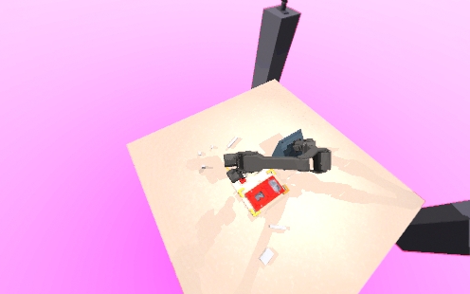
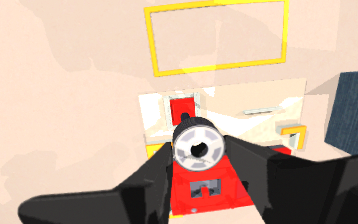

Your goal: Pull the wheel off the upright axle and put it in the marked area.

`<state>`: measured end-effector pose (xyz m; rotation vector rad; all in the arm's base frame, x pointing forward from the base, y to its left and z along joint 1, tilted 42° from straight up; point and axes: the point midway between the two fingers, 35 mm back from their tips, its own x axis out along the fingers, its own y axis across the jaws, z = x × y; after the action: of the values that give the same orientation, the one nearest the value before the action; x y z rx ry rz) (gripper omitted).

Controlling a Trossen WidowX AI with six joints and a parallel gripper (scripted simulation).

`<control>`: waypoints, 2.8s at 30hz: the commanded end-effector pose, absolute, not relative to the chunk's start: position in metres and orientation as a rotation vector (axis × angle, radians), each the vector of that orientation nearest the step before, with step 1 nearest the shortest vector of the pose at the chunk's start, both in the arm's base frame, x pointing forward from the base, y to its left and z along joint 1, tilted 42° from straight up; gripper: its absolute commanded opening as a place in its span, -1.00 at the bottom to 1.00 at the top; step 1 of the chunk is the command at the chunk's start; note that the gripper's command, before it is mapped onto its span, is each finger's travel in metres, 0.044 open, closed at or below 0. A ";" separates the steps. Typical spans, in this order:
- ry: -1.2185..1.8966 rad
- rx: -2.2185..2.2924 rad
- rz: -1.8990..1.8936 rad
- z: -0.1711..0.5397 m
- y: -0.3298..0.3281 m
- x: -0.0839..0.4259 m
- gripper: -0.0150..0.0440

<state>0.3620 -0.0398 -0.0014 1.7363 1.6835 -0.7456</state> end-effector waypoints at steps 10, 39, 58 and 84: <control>1.670 1.733 -0.751 -0.020 -0.073 0.346 -0.49; 1.668 1.728 -0.748 -0.076 -0.106 0.306 -0.49; 1.670 1.731 -0.744 -0.137 -0.052 0.309 -0.49; 1.664 1.734 -0.751 -0.080 -0.095 0.288 0.88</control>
<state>0.3067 -0.0937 -0.0895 1.7328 1.6503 -0.7371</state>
